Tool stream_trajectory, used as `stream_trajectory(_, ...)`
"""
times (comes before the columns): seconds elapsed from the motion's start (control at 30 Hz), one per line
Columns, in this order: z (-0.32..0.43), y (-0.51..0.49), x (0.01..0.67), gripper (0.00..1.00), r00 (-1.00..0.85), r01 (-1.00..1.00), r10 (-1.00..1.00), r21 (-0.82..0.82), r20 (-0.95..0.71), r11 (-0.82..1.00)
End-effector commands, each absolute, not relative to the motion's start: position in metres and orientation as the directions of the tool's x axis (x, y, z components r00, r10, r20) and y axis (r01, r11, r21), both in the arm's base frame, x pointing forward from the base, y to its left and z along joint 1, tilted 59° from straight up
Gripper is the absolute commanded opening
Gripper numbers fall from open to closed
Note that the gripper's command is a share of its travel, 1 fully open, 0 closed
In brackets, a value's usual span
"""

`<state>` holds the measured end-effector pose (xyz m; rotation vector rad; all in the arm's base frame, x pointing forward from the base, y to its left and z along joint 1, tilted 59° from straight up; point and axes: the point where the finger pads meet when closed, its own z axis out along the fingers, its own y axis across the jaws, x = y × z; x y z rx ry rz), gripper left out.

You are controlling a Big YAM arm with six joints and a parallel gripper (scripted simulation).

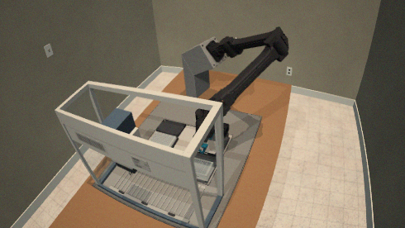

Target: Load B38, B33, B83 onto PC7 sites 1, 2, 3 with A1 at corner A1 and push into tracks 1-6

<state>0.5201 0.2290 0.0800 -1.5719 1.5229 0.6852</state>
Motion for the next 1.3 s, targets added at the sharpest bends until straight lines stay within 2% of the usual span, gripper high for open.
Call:
stream_trajectory(0.0,0.073,0.239,0.520,0.00,0.103,-0.982,-0.528,-0.169,-0.843,0.078)
stream_trajectory(0.2,0.084,0.235,0.536,0.00,0.117,-0.974,-0.526,-0.201,-0.843,0.105)
stream_trajectory(0.57,0.060,0.274,0.533,0.00,0.115,-0.980,-0.525,-0.183,-0.843,0.079)
stream_trajectory(0.67,0.073,0.252,0.546,0.00,0.113,-0.972,-0.524,-0.204,-0.844,0.120)
stream_trajectory(1.27,0.066,0.262,0.535,0.00,0.112,-0.978,-0.527,-0.188,-0.843,0.092)
